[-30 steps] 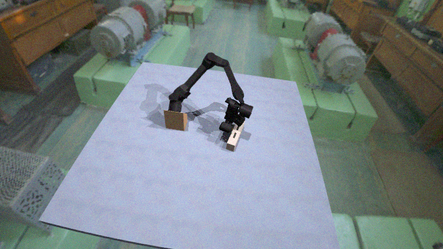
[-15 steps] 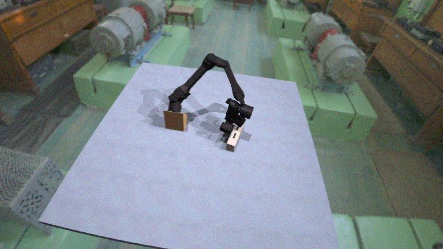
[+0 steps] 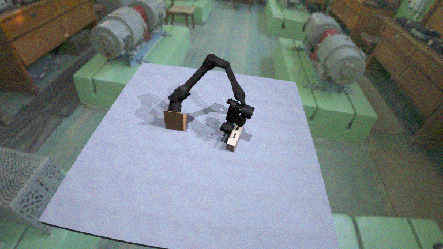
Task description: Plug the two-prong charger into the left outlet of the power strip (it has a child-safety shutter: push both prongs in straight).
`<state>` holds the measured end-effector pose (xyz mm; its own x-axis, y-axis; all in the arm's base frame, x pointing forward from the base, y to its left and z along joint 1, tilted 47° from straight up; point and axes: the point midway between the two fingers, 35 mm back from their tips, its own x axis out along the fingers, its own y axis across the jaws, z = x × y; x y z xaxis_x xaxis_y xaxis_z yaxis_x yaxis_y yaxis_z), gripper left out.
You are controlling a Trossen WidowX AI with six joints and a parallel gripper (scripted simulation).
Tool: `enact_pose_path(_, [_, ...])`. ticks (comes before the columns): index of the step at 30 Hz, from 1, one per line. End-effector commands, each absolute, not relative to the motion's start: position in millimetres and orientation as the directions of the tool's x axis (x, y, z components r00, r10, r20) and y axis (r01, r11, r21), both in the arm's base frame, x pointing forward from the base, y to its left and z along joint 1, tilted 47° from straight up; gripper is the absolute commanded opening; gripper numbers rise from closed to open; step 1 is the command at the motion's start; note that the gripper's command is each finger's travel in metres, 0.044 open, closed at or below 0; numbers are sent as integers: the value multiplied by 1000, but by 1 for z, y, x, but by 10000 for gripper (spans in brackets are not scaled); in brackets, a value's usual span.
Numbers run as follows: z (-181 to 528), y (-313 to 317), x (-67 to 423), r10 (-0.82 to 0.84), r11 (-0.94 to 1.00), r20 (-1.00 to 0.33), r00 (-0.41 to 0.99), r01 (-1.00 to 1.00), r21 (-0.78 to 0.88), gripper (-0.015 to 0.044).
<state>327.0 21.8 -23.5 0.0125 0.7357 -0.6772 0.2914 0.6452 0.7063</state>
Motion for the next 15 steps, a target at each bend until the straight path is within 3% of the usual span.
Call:
enact_pose_path(1, [-23,21,330,737,642,-676,17,293,708,0])
enact_pose_path(15, [-24,20,335,737,642,-676,17,293,708,0])
